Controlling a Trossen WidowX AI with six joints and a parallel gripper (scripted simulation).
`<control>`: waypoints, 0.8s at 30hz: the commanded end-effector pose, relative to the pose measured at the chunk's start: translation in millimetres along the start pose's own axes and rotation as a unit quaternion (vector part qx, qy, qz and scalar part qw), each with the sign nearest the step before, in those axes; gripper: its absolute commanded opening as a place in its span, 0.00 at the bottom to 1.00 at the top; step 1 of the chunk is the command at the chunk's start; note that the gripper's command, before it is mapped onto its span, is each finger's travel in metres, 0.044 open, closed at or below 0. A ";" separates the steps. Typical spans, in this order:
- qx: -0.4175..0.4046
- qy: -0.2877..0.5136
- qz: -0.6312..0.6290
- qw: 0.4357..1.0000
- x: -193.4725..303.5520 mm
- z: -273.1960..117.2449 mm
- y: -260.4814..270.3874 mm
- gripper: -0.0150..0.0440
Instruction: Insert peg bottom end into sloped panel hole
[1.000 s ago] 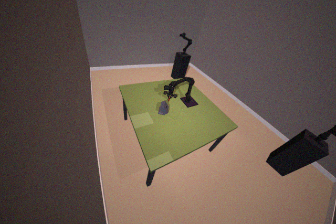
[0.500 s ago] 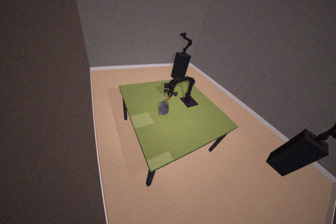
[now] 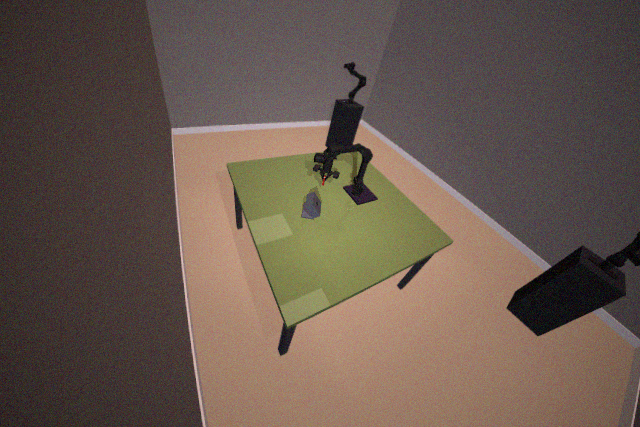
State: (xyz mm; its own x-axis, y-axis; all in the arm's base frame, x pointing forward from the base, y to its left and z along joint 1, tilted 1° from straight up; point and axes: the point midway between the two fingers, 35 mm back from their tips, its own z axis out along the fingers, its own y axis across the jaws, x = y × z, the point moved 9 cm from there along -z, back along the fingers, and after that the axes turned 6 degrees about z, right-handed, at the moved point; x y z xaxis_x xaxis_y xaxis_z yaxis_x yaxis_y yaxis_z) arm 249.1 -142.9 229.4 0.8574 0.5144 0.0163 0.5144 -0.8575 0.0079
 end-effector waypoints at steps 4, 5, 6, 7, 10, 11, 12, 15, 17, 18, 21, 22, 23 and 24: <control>-0.007 -0.008 -0.015 1.000 4.2 -1.4 -2.5 0.25; -0.008 -0.009 -0.019 1.000 5.3 -1.3 -3.0 0.25; -0.009 -0.010 -0.023 1.000 6.3 -1.2 -3.6 0.25; -0.011 -0.012 -0.027 0.999 7.4 -1.0 -4.2 0.25; -0.015 -0.015 -0.040 0.999 10.6 -0.7 -6.0 0.25; -0.017 -0.017 -0.044 0.999 11.6 -0.5 -6.6 0.25; -0.018 -0.018 -0.048 0.999 12.7 -0.4 -7.2 0.25; -0.023 -0.022 -0.060 0.998 15.8 -0.1 -9.0 0.25; -0.026 -0.024 -0.068 0.997 17.9 0.2 -10.3 0.25; -0.027 -0.025 -0.072 0.997 18.9 0.3 -10.9 0.25; -0.031 -0.029 -0.085 0.995 22.0 0.6 -12.8 0.25; -0.033 -0.030 -0.089 0.995 23.0 0.7 -13.5 0.25; -0.034 -0.032 -0.093 0.995 24.0 0.8 -14.1 0.25; -0.036 -0.033 -0.097 0.994 25.1 0.9 -14.8 0.25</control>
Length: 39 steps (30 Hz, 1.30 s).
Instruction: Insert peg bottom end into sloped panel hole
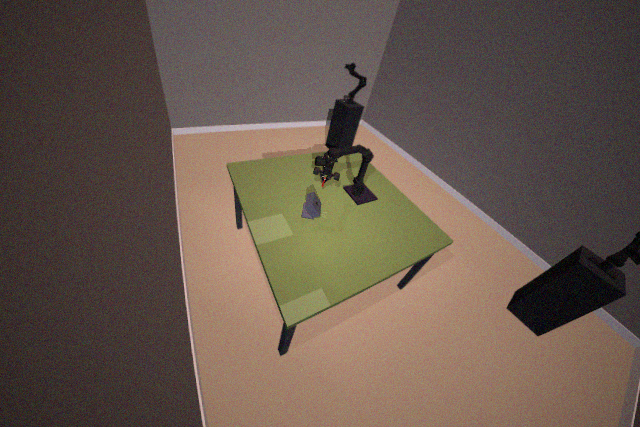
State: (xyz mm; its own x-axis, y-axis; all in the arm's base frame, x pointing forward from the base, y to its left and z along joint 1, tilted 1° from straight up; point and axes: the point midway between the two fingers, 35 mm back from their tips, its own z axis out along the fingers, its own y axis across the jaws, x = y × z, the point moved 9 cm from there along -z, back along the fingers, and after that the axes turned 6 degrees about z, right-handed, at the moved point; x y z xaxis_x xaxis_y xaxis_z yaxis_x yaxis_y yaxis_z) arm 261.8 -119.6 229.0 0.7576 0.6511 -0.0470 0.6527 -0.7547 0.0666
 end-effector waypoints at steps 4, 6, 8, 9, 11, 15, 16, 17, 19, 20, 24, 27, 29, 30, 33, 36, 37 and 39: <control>-0.011 -0.009 -0.027 1.000 6.9 0.0 -2.9 0.25; -0.014 -0.012 -0.035 0.999 9.1 0.0 -3.9 0.25; -0.017 -0.014 -0.043 0.999 11.3 0.0 -4.9 0.25; -0.019 -0.016 -0.047 0.999 12.4 0.0 -5.5 0.25; -0.022 -0.018 -0.055 0.998 14.6 0.0 -6.5 0.25; -0.028 -0.023 -0.071 0.997 19.0 0.0 -8.7 0.25; -0.030 -0.024 -0.075 0.996 20.1 0.0 -9.2 0.25; -0.031 -0.025 -0.079 0.996 21.2 0.0 -9.8 0.25; -0.034 -0.028 -0.087 0.995 23.3 -0.1 -10.9 0.25; -0.036 -0.029 -0.091 0.995 24.4 -0.1 -11.5 0.25; -0.042 -0.034 -0.107 0.993 28.7 -0.1 -13.8 0.25; -0.047 -0.037 -0.119 0.991 31.9 -0.2 -15.6 0.25; -0.050 -0.040 -0.127 0.990 34.1 -0.2 -16.9 0.25; -0.051 -0.041 -0.131 0.989 35.1 -0.3 -17.5 0.25; -0.056 -0.044 -0.142 0.987 38.3 -0.4 -19.4 0.25; -0.061 -0.048 -0.154 0.985 41.4 -0.5 -21.3 0.25; -0.063 -0.049 -0.158 0.984 42.5 -0.5 -22.0 0.25; -0.066 -0.051 -0.166 0.983 44.5 -0.6 -23.3 0.25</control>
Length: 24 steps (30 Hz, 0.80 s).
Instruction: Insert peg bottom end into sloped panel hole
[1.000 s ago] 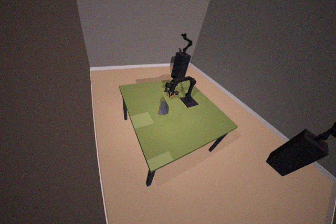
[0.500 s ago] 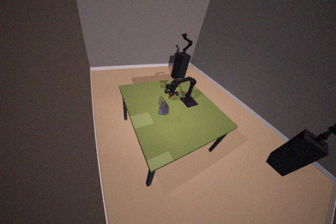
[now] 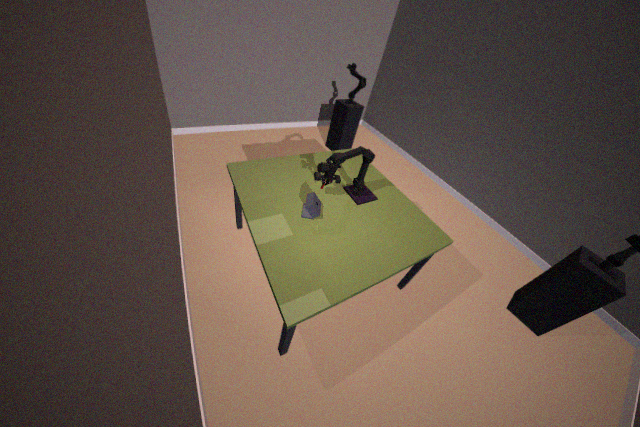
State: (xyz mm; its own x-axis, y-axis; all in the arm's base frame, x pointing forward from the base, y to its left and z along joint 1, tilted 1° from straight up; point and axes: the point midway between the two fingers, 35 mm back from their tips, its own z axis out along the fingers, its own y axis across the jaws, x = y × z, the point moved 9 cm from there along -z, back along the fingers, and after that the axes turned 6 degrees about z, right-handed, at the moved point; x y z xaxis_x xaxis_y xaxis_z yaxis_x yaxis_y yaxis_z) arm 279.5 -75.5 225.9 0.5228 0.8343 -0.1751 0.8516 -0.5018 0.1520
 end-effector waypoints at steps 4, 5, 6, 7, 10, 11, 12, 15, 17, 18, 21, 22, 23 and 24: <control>-0.012 -0.010 -0.026 1.000 7.2 -1.3 -1.8 0.25; -0.014 -0.011 -0.030 0.999 8.4 -1.5 -2.1 0.25; -0.015 -0.012 -0.034 0.999 9.5 -1.8 -2.4 0.25; -0.017 -0.013 -0.038 0.999 10.7 -2.0 -2.8 0.25; -0.022 -0.017 -0.049 0.998 14.2 -2.6 -3.8 0.25; -0.023 -0.018 -0.053 0.998 15.4 -2.8 -4.2 0.25; -0.025 -0.019 -0.057 0.998 16.5 -3.0 -4.5 0.25; -0.030 -0.023 -0.069 0.997 20.0 -3.7 -5.6 0.25; -0.033 -0.025 -0.076 0.996 22.3 -4.2 -6.4 0.25; -0.035 -0.026 -0.080 0.996 23.5 -4.4 -6.8 0.25; -0.040 -0.030 -0.091 0.995 26.9 -5.1 -8.0 0.25; -0.042 -0.031 -0.095 0.994 28.0 -5.3 -8.4 0.25; -0.043 -0.032 -0.099 0.994 29.2 -5.5 -8.8 0.25; -0.045 -0.033 -0.103 0.993 30.3 -5.8 -9.3 0.25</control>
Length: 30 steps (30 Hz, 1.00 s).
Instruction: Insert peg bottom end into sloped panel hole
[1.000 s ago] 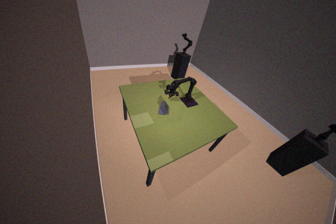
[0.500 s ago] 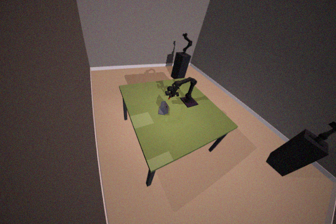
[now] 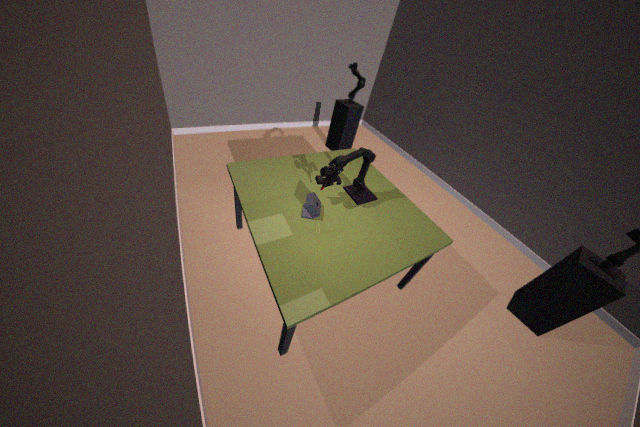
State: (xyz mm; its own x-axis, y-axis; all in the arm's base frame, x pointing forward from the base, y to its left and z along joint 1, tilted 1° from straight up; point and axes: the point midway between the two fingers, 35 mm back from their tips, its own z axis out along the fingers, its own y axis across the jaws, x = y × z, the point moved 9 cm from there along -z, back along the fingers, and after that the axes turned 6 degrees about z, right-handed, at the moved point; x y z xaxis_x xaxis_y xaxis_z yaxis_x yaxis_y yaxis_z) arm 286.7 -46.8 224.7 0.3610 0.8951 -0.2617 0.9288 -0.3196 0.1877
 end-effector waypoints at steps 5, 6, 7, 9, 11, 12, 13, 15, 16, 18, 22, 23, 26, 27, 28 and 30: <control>-0.014 -0.011 -0.029 0.999 8.4 -2.5 -1.3 0.25; -0.016 -0.012 -0.033 0.999 9.6 -2.8 -1.5 0.25; -0.017 -0.013 -0.037 0.999 10.8 -3.2 -1.7 0.25; -0.021 -0.016 -0.044 0.999 13.1 -3.8 -2.2 0.25; -0.024 -0.018 -0.051 0.998 15.5 -4.5 -2.7 0.25; -0.026 -0.019 -0.055 0.998 16.6 -4.9 -2.9 0.25; -0.028 -0.021 -0.059 0.998 17.8 -5.2 -3.2 0.25; -0.031 -0.023 -0.066 0.997 20.1 -5.9 -3.7 0.25; -0.033 -0.024 -0.070 0.997 21.3 -6.3 -3.9 0.25; -0.036 -0.027 -0.077 0.996 23.6 -7.0 -4.5 0.25; -0.043 -0.031 -0.092 0.994 28.2 -8.5 -5.7 0.25; -0.045 -0.033 -0.095 0.994 29.4 -8.8 -6.0 0.25; -0.050 -0.036 -0.106 0.992 32.9 -9.9 -6.9 0.25; -0.052 -0.037 -0.110 0.992 34.0 -10.3 -7.3 0.25; -0.054 -0.039 -0.113 0.991 35.2 -10.7 -7.6 0.25; -0.057 -0.041 -0.121 0.990 37.4 -11.4 -8.3 0.25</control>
State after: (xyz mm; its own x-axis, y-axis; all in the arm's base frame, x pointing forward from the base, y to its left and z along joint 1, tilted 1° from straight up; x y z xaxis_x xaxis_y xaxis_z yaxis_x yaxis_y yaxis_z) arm 291.3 -9.8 224.0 0.1570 0.9141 -0.3738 0.9737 -0.0800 0.2133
